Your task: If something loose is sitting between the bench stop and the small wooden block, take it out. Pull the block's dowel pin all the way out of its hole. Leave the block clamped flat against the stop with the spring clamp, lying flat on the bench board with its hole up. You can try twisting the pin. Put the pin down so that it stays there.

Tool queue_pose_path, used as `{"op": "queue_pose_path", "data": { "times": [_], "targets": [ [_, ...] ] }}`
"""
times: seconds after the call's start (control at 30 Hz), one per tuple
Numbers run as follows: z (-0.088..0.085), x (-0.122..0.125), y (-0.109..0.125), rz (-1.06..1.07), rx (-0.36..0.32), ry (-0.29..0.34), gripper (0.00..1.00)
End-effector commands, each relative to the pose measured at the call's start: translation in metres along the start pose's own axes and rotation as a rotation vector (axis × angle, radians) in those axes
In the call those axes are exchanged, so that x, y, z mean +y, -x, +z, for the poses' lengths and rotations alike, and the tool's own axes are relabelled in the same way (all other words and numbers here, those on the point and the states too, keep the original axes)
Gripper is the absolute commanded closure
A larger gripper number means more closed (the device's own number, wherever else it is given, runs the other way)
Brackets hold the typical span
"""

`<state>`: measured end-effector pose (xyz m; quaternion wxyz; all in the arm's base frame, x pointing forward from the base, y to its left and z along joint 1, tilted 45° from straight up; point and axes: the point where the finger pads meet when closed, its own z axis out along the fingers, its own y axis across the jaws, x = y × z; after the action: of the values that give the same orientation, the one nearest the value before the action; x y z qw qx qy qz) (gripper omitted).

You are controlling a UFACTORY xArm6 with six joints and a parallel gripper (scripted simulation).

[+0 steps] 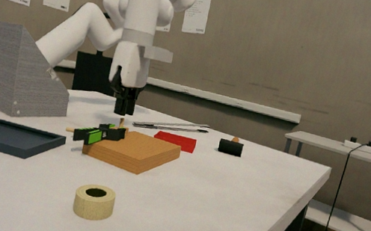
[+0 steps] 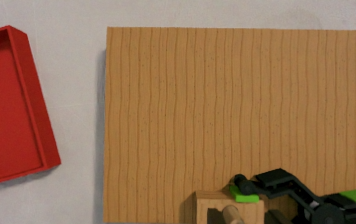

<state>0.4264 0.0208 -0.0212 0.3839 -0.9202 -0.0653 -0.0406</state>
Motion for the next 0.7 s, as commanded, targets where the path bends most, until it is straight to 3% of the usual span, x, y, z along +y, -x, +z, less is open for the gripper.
{"op": "queue_pose_path", "data": {
  "times": [0.0, 0.67],
  "targets": [
    [-0.001, 0.0, -0.001, -0.001, 0.003, 0.002, 0.72],
    [0.01, 0.0, -0.001, -0.001, 0.003, 0.002, 0.72]
  ]
}}
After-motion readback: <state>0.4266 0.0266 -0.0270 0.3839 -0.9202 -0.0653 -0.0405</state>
